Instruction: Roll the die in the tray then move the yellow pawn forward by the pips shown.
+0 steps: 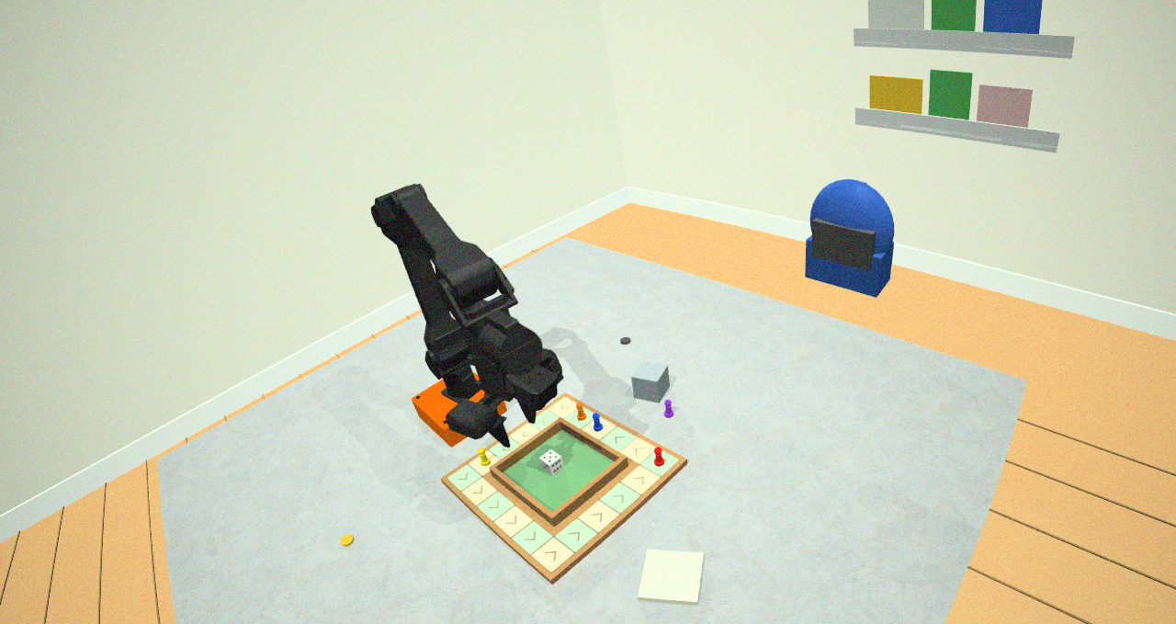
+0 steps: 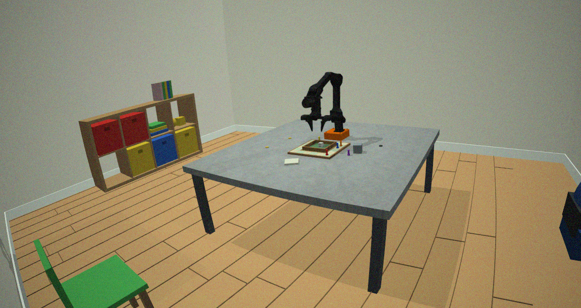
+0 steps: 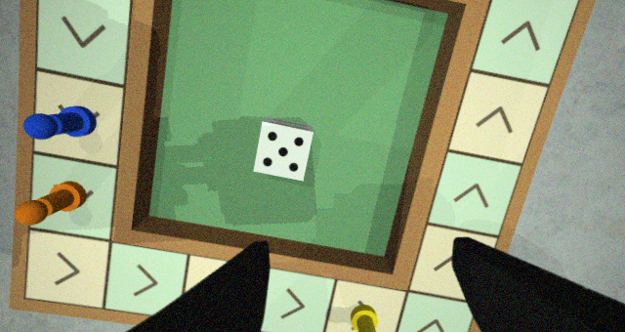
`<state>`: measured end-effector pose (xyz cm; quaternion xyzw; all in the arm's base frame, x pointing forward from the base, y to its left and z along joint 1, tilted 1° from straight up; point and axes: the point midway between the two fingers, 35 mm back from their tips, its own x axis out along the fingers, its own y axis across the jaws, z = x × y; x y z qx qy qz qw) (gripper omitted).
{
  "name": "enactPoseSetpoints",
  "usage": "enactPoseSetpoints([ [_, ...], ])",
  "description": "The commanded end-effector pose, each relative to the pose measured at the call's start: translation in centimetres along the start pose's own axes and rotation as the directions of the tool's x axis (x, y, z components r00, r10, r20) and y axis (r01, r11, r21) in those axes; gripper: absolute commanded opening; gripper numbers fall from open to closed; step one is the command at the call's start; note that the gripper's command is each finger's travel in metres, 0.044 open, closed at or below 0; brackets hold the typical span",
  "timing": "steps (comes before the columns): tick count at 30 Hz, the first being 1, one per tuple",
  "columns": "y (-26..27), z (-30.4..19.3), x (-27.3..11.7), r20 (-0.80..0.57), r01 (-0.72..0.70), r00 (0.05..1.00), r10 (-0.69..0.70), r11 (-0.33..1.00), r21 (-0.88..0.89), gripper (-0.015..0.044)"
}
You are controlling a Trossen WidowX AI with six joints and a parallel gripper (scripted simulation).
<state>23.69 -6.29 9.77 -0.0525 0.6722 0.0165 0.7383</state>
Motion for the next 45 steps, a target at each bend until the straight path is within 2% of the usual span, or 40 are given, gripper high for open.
enactPoseSetpoints([
  [1, -1.3, -5.5, 1.2, -0.048, -0.029, 0.999, 0.015, 0.95, -0.312, 0.02],
  [4, -1.5, -8.4, 2.0, -0.071, -0.057, 0.997, 0.026, 0.876, -0.479, 0.02],
  [6, -1.5, -9.1, 2.2, -0.076, -0.064, 0.997, 0.029, 0.855, -0.515, 0.02],
  [20, -1.6, -9.1, 2.2, -0.076, -0.064, 0.997, 0.029, 0.855, -0.515, 0.02],
  [45, -1.6, -9.3, 6.4, -0.076, -0.064, 0.997, 0.029, 0.855, -0.515, 0.02],
])
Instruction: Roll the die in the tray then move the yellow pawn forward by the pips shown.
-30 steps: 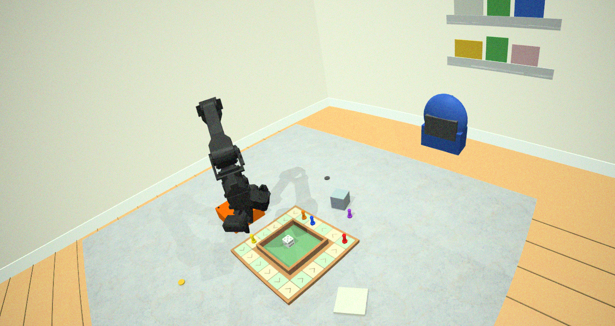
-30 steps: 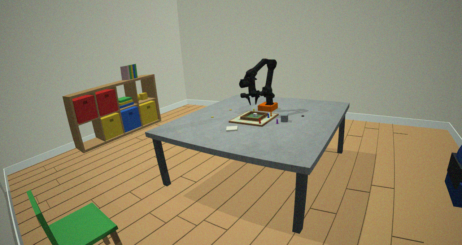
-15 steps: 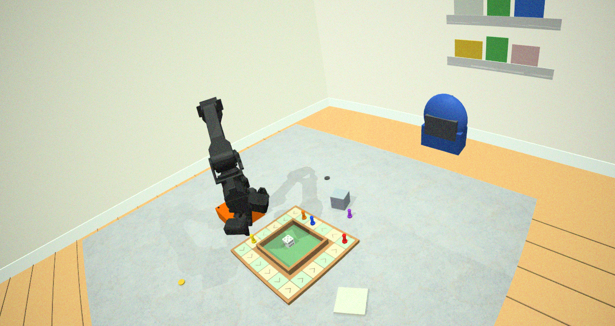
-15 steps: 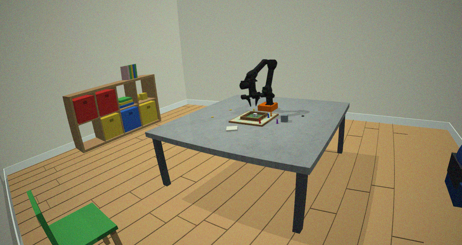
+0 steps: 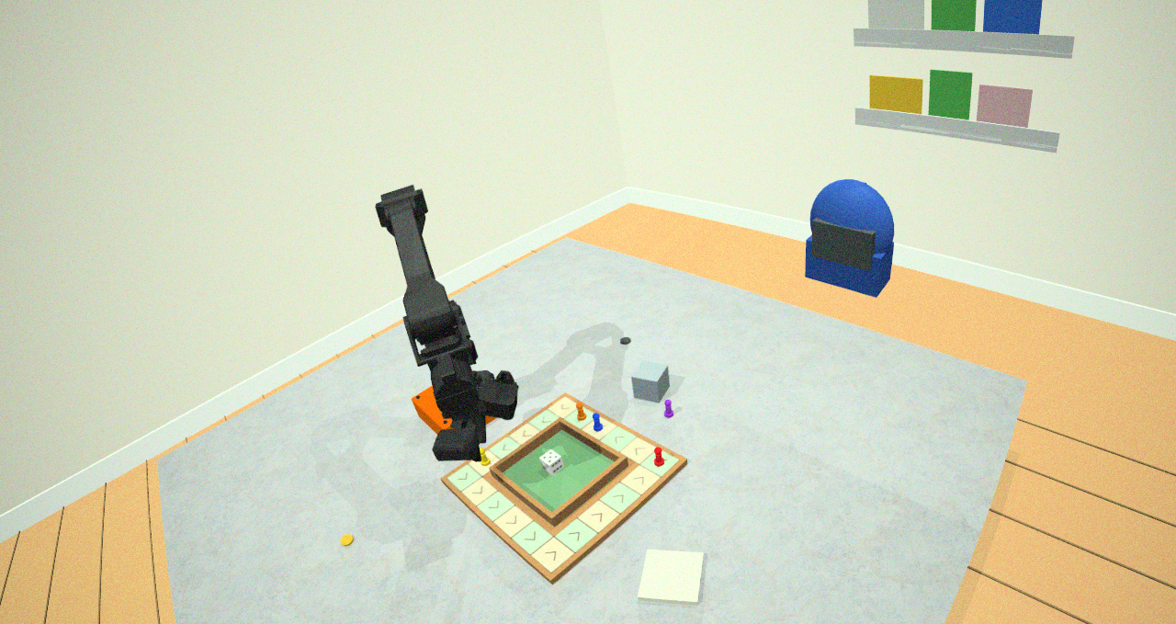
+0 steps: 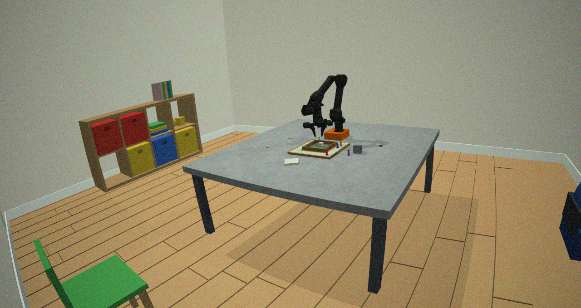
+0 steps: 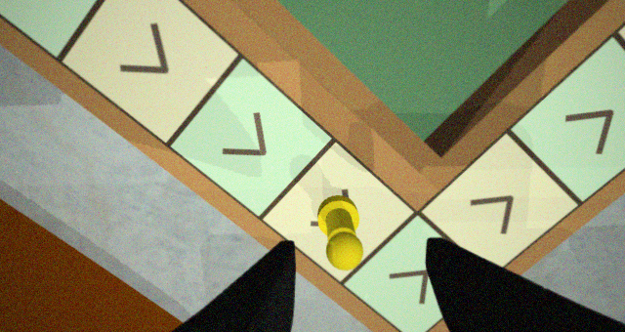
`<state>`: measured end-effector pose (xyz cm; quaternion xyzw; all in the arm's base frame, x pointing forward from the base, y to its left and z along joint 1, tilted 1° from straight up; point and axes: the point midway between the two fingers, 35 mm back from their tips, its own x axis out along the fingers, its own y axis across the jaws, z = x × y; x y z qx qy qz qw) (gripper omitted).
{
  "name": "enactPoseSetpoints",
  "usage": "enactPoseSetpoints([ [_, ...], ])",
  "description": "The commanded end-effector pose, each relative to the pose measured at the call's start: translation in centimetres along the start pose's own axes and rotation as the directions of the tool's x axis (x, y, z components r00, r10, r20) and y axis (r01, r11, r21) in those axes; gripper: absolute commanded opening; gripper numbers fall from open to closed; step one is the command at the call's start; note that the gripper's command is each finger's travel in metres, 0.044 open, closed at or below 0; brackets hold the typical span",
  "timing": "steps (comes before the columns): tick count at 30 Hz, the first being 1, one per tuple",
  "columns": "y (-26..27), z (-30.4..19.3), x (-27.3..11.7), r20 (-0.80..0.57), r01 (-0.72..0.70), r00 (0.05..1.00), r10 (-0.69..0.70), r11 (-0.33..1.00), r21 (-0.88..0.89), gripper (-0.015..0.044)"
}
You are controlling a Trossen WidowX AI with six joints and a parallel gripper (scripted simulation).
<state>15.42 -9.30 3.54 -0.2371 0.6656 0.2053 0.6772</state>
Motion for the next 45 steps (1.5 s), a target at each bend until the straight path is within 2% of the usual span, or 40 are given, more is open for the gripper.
enactPoseSetpoints([
  [1, 0.3, -0.1, 1.0, -0.002, -0.018, 1.0, 0.018, 1.0, -0.004, 0.02],
  [11, 0.5, -0.1, 2.3, -0.002, -0.018, 1.0, 0.018, 1.0, -0.004, 0.02],
  [16, 0.5, -0.1, 2.3, -0.002, -0.018, 1.0, 0.018, 1.0, -0.004, 0.0069],
  [26, 0.5, -0.1, 2.3, -0.002, -0.018, 1.0, 0.018, 1.0, -0.004, 0.0002],
  [30, 0.3, 0.0, 1.6, -0.002, -0.018, 1.0, 0.018, 1.0, -0.004, 0.0],
  [45, -0.5, 0.3, -5.9, -0.002, -0.017, 1.0, 0.017, 1.0, -0.004, 0.0],
])
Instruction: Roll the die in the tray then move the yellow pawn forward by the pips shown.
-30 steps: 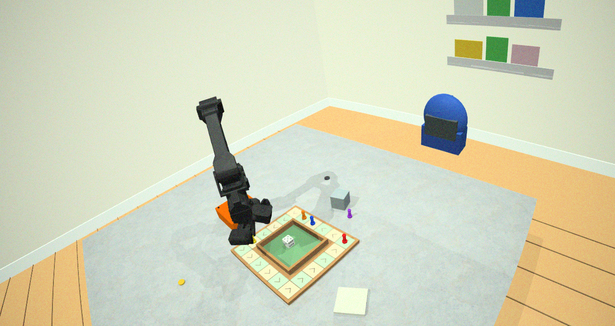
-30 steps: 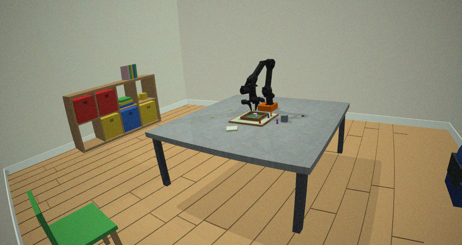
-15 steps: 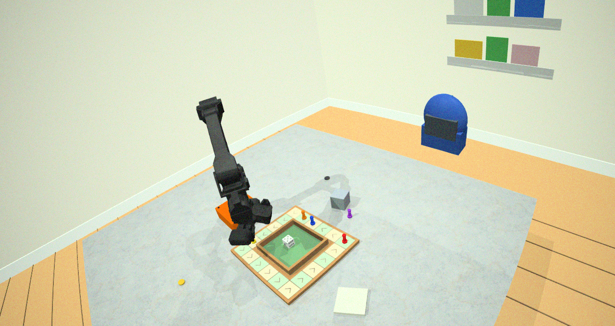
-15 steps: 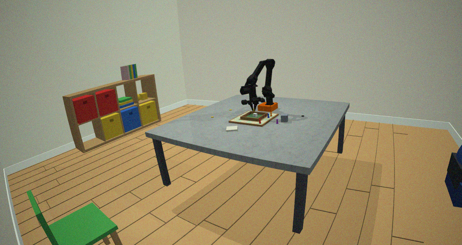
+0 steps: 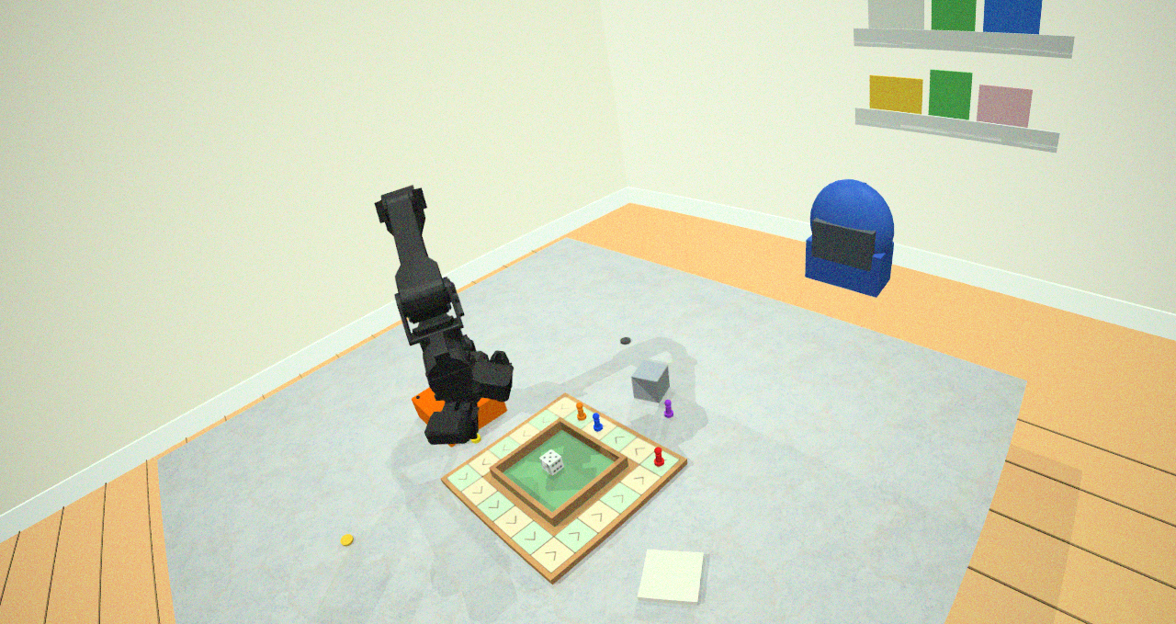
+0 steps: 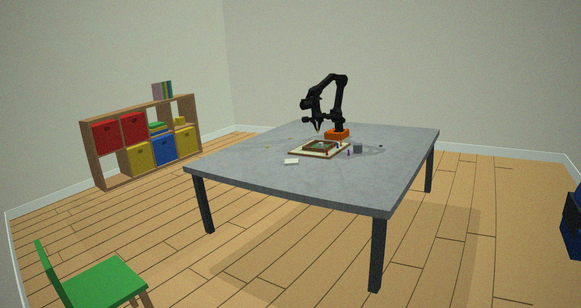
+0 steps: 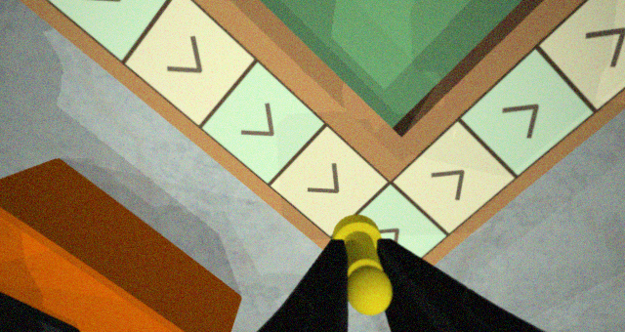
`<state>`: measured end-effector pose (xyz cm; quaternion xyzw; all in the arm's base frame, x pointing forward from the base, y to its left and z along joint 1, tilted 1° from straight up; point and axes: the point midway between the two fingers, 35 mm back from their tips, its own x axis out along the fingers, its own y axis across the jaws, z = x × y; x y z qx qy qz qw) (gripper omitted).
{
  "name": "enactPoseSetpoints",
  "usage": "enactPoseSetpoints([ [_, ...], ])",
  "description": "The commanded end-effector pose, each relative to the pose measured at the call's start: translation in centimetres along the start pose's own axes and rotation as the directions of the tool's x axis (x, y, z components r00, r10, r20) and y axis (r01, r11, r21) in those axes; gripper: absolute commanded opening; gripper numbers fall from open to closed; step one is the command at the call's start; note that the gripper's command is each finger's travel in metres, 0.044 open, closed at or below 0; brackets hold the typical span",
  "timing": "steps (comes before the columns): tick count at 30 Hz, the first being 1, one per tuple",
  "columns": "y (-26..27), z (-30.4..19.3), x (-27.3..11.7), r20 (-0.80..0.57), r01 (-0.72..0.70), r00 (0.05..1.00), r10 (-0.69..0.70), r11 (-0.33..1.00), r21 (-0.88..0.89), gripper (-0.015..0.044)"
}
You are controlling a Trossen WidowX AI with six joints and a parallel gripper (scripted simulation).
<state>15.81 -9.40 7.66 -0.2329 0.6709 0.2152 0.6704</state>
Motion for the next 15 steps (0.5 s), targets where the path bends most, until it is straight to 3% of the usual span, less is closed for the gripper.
enactPoseSetpoints([
  [1, 0.1, 0.0, -2.4, 0.008, 0.007, 1.0, -0.007, 1.0, 0.004, 0.0],
  [8, 0.9, -0.3, -6.0, 0.008, 0.007, 1.0, -0.007, 1.0, 0.004, 0.0],
  [15, 0.4, 0.0, -6.2, 0.007, 0.009, 1.0, -0.009, 1.0, 0.001, 0.0],
])
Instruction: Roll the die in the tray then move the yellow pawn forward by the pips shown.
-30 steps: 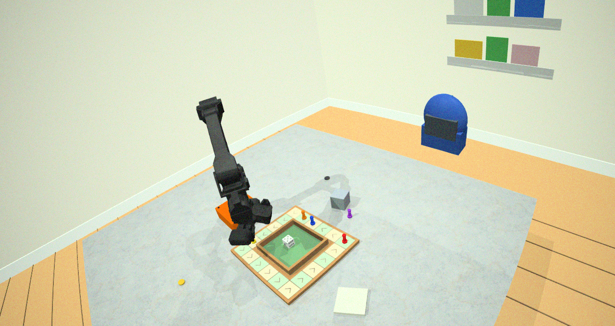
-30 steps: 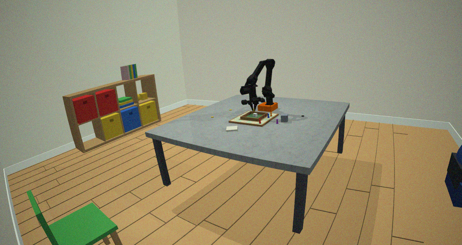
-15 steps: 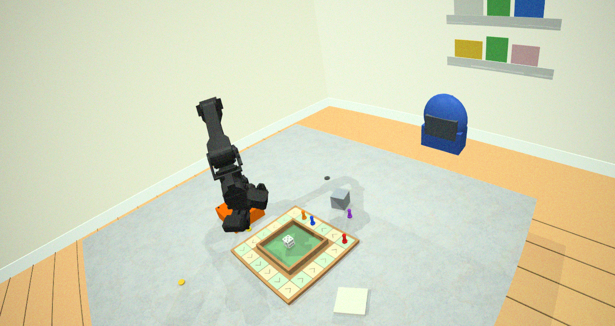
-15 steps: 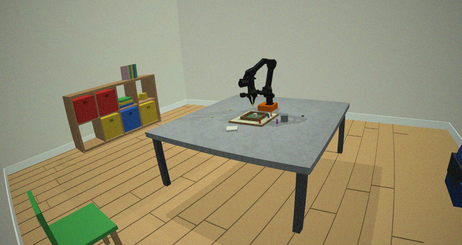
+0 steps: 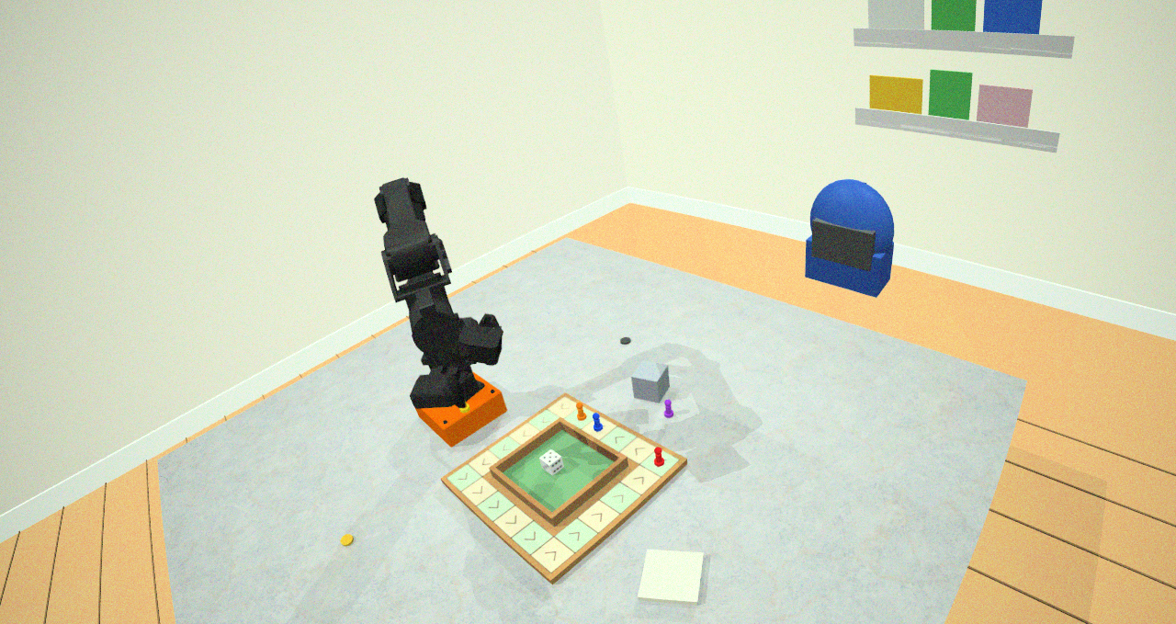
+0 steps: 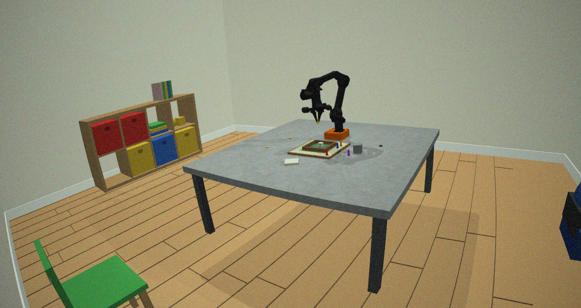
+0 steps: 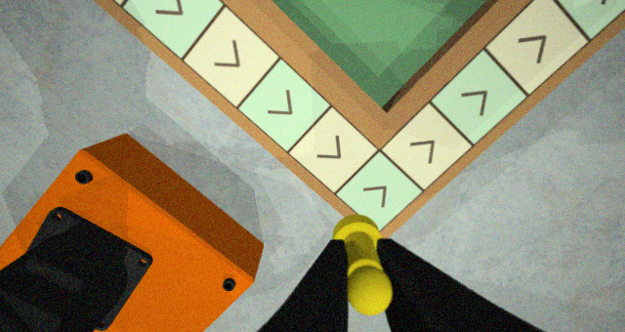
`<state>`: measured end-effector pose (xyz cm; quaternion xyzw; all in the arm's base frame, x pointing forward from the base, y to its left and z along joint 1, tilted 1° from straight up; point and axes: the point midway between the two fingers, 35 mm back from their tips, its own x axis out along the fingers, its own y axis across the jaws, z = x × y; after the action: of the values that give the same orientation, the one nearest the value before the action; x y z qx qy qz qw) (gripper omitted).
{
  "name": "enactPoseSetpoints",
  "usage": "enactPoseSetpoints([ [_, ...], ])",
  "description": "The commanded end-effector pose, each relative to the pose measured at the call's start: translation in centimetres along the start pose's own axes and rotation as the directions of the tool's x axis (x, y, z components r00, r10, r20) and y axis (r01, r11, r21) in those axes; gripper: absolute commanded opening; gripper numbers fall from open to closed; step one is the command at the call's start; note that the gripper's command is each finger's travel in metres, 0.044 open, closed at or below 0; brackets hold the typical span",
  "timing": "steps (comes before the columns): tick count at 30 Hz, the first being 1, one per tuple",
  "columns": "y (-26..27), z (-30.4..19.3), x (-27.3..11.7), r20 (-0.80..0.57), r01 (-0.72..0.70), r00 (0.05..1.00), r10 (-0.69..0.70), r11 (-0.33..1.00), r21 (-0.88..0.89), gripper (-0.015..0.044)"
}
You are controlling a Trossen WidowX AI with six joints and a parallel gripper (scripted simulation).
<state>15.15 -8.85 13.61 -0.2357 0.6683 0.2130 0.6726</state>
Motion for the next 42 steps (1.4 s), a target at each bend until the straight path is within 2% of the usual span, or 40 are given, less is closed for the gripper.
enactPoseSetpoints([
  [1, -0.7, 0.4, -0.2, 0.003, 0.001, 1.0, -0.001, 1.0, 0.0, 0.0],
  [21, -8.4, 4.7, 1.8, 0.008, 0.021, 1.0, -0.021, 1.0, 0.001, 0.0],
  [42, -15.3, 9.2, 6.6, 0.013, 0.013, 1.0, -0.014, 1.0, 0.006, 0.0],
])
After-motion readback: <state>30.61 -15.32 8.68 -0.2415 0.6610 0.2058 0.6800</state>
